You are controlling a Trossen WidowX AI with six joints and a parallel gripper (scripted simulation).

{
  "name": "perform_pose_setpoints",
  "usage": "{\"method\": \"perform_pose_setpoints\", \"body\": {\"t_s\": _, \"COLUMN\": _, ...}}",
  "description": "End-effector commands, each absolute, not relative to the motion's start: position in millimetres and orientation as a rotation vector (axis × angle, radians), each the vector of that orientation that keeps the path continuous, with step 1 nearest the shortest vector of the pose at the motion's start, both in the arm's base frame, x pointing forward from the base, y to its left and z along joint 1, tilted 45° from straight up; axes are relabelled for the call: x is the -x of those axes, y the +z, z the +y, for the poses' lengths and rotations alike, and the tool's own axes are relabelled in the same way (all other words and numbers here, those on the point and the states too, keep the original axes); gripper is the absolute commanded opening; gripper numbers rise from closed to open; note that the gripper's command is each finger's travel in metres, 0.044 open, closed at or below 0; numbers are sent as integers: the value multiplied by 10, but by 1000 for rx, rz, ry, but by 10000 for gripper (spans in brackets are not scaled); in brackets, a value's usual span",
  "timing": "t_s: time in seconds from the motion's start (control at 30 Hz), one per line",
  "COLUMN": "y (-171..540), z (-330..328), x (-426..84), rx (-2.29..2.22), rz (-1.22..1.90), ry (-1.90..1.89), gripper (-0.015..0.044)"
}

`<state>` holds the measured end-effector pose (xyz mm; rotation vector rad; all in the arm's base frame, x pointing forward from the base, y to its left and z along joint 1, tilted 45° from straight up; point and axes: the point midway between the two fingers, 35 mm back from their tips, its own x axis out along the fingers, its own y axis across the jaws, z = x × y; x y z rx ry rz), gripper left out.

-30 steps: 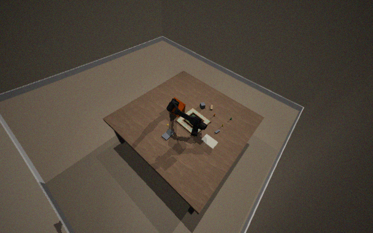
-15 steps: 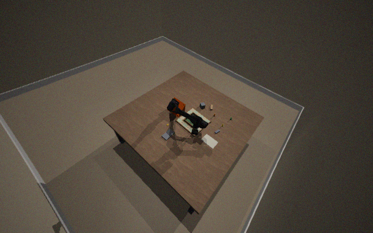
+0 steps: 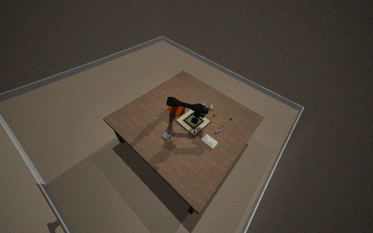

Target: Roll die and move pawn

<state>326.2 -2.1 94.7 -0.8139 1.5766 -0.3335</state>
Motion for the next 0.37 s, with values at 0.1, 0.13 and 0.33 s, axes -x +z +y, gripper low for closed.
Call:
{"method": "perform_pose_setpoints", "body": {"t_s": 0.1, "y": 811, "z": 554, "x": -2419, "rx": 657, "rz": 1543, "ry": -476, "gripper": 440}}
{"method": "perform_pose_setpoints", "body": {"t_s": 0.13, "y": 801, "z": 591, "x": -2323, "rx": 643, "rz": 1537, "ry": -497, "gripper": 440}}
{"method": "perform_pose_setpoints", "body": {"t_s": 0.33, "y": 818, "z": 534, "x": -2517, "rx": 675, "rz": 1537, "ry": -460, "gripper": 440}}
